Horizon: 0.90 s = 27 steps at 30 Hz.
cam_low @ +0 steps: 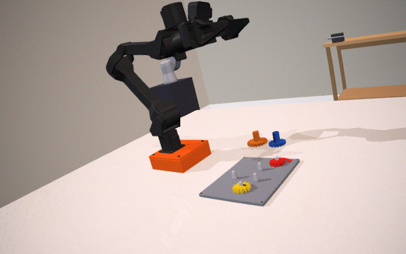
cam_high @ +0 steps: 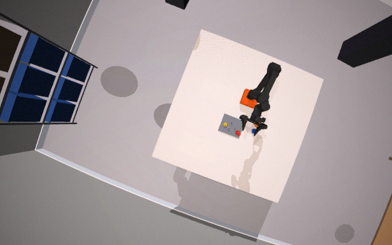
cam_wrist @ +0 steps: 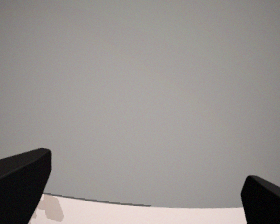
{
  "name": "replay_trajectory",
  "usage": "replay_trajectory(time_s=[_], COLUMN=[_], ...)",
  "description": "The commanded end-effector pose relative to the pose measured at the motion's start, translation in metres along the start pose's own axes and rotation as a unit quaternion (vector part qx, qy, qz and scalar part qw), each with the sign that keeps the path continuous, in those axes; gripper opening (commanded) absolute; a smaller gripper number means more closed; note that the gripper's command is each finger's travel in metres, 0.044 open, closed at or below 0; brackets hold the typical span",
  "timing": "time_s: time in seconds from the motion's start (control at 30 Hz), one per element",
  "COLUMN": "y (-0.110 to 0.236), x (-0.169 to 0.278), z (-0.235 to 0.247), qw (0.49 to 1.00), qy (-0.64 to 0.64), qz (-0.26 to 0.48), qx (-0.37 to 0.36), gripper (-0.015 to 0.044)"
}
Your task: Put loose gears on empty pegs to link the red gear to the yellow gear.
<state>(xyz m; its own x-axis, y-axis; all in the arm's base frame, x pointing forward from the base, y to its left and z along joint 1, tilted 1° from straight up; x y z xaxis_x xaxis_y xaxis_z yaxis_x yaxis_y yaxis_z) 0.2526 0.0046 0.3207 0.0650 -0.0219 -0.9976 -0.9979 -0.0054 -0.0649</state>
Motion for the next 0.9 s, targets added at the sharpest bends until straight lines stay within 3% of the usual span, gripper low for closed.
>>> replay_trajectory(time_s=[0.0,0.2,0.43,0.73,0.87], y=[-0.001,-0.022,-0.02,0.034,0.059], x=[0.001,0.051,0.112,0.179,0.192], z=[0.001,0.045,0.109,0.177,0.185], qw=[1.0,0.98,0.908,0.742,0.689], qy=[-0.002,-0.06,-0.089,-0.026,0.015], qz=[0.005,0.179,0.392,0.666,0.723], qx=[-0.002,-0.068,-0.121,-0.072,-0.034], gripper=[0.0426,0.044,0.044,0.044,0.044])
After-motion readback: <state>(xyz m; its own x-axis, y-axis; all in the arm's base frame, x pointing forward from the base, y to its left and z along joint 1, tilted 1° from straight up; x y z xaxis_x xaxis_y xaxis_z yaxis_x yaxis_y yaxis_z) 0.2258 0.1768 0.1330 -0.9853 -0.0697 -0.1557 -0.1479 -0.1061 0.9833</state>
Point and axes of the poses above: the point midway between the two fingers, 35 mm back from their tips, its own y axis back along the fingers, its own z axis across the jaws, x = y × z, the point moved 6 cm from there along y, back along the fingers, and after that the axes turned 2 degrees about y, right-handed, at the moved point
